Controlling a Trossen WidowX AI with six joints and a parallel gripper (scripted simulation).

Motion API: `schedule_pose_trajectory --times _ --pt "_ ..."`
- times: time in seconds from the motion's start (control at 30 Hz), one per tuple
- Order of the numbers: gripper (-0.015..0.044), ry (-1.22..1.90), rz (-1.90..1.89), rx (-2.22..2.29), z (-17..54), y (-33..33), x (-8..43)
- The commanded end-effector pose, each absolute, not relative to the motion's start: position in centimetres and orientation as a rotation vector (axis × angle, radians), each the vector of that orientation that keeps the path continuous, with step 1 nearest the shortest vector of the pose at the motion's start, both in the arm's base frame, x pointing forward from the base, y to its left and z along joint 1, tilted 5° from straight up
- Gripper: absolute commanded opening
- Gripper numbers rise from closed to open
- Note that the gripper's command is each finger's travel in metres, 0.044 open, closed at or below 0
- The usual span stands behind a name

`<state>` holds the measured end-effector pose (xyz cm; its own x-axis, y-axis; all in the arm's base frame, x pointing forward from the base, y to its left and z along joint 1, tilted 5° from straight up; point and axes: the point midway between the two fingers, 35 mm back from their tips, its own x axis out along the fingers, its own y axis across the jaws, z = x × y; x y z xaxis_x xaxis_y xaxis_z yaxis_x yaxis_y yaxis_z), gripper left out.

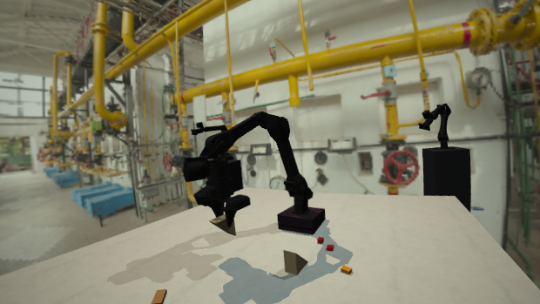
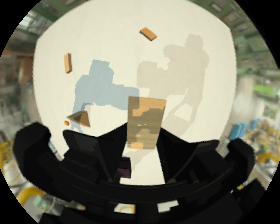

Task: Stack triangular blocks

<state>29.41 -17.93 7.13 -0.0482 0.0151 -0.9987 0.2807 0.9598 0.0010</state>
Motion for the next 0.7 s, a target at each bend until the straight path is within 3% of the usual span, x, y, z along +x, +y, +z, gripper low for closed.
schedule_pose_trajectory --times 0.0,0.67 --pt "0.0000 1.612 -0.211 0.212 7.3 -17.3 29.5" --pt "0.0000 1.607 -0.206 0.217 9.9 -7.8 29.9"
